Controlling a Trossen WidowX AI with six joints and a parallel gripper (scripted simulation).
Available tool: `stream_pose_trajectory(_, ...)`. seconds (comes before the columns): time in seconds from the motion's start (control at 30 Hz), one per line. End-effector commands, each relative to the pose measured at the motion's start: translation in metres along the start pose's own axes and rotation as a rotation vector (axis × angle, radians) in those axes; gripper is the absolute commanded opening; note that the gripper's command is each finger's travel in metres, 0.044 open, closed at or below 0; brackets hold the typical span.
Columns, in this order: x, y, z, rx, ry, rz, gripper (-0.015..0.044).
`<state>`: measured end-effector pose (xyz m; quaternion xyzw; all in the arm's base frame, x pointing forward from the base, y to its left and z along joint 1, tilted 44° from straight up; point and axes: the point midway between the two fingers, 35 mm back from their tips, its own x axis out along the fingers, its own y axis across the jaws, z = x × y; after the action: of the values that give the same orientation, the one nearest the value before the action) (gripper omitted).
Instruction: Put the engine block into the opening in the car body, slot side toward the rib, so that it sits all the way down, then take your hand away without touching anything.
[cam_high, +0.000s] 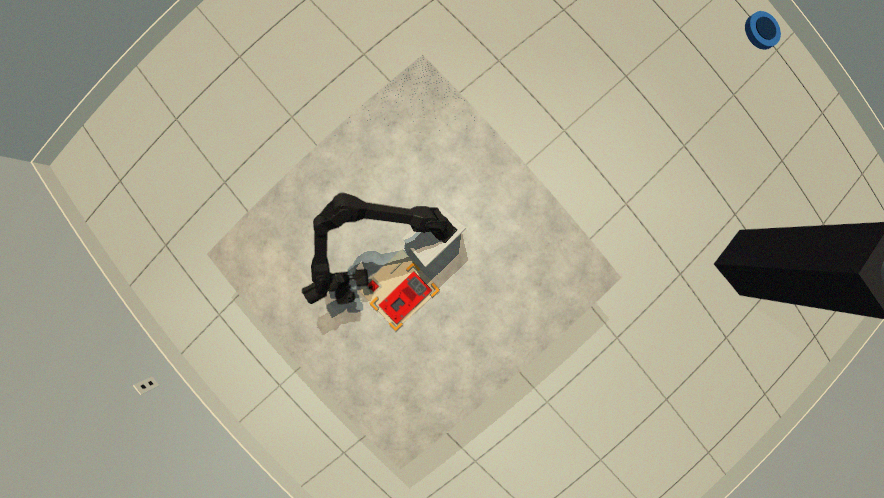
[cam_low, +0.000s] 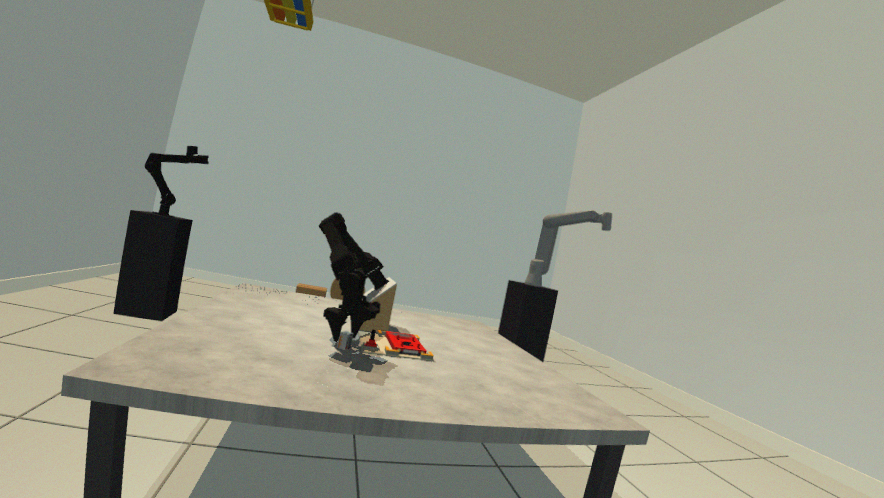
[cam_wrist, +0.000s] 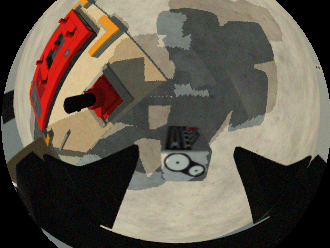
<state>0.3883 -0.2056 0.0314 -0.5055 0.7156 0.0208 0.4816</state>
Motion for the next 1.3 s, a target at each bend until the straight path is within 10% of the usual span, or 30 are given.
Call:
stream_pose_trajectory(0.0, 0.011, 0.004, 0.000, -0.009, 0.002, 0.013, 0.0440)
stream_pose_trajectory(0.2, 0.017, 0.005, -0.001, -0.010, 0.003, 0.013, 0.0440)
stream_pose_trajectory(0.57, 0.017, 0.005, -0.001, -0.010, 0.003, 0.013, 0.0151)
stream_pose_trajectory(0.93, 0.012, 0.004, 0.000, -0.009, 0.002, 0.013, 0.0000)
stream_pose_trajectory(1.27, -0.019, 0.002, 0.005, -0.009, -0.003, 0.017, 0.0000)
